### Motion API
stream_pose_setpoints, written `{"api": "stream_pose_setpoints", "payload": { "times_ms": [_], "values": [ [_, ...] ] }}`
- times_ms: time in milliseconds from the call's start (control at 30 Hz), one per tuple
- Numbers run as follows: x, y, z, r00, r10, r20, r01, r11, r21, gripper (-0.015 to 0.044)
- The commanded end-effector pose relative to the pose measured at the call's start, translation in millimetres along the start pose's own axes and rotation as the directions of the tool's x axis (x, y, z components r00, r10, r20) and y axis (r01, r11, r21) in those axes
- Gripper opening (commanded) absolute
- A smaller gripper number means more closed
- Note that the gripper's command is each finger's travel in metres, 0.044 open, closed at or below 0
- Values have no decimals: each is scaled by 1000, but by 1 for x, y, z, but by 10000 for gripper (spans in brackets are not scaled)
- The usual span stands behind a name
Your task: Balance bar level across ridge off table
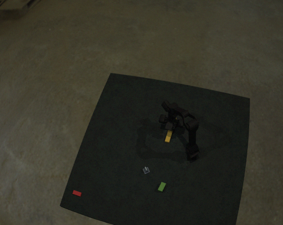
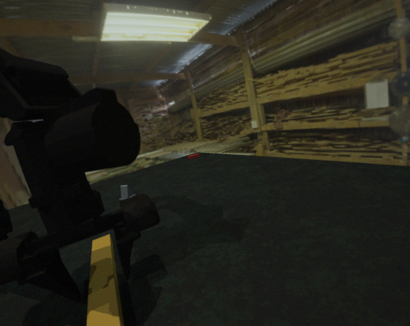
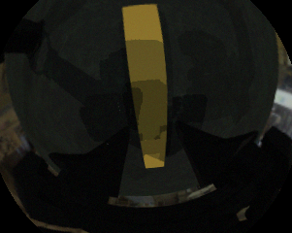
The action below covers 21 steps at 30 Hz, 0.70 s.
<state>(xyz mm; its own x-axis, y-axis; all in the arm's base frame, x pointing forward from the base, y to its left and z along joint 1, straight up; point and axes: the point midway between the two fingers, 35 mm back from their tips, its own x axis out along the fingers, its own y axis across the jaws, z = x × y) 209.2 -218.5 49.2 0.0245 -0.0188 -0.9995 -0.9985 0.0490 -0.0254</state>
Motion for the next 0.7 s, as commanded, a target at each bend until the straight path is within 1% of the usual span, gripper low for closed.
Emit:
{"api": "stream_pose_setpoints", "payload": {
  "times_ms": [0,133,367,467,667],
  "values": [
    [0,0,0,1000,0,0,0,1000,0,236],
    [0,0,0,1000,0,0,0,1000,0,131],
    [0,0,0,1000,0,0,0,1000,0,85],
    [-4,0,0,1000,0,0,0,1000,0,6],
    [-19,-2,-2,1000,1,-1,-1,1000,-1,0]
  ]
}}
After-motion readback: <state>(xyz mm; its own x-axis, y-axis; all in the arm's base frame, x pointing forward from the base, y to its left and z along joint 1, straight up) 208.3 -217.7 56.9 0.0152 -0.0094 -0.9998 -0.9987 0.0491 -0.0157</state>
